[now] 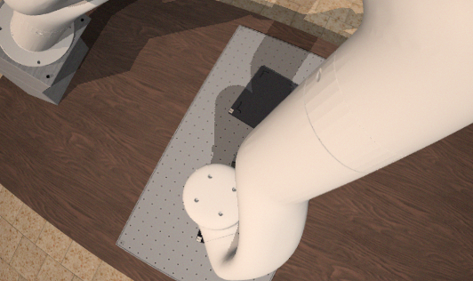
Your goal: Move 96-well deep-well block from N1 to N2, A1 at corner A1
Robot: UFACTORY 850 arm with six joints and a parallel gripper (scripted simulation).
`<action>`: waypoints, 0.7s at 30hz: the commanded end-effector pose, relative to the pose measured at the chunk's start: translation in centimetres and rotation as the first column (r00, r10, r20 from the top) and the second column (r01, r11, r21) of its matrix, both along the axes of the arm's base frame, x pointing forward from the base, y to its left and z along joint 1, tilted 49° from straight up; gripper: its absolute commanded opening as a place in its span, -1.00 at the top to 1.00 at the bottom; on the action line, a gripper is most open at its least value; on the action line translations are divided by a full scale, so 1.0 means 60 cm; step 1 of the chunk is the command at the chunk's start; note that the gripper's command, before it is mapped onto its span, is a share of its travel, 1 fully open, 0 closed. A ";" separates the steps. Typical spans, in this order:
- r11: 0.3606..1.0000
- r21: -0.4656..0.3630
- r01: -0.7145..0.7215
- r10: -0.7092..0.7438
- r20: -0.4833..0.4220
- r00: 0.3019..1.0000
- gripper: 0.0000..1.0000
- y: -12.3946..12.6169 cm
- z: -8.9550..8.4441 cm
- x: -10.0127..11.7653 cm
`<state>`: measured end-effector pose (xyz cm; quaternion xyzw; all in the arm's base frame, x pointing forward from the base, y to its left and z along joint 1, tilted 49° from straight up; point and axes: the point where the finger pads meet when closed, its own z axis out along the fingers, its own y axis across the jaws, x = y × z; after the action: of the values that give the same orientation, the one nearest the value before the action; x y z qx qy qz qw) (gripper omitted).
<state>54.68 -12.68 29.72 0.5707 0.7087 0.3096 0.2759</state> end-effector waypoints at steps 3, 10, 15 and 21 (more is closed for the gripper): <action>1.000 0.000 0.001 -0.001 0.001 1.000 1.00 0.002 -0.011 0.013; 1.000 0.000 0.001 -0.001 0.001 1.000 1.00 0.002 -0.011 0.014; 1.000 0.000 0.001 -0.001 0.001 1.000 1.00 0.002 -0.011 0.014; 1.000 0.000 0.001 -0.001 0.001 1.000 1.00 0.002 -0.011 0.014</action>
<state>55.48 -12.55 29.00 0.5708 0.7086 0.3097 0.2761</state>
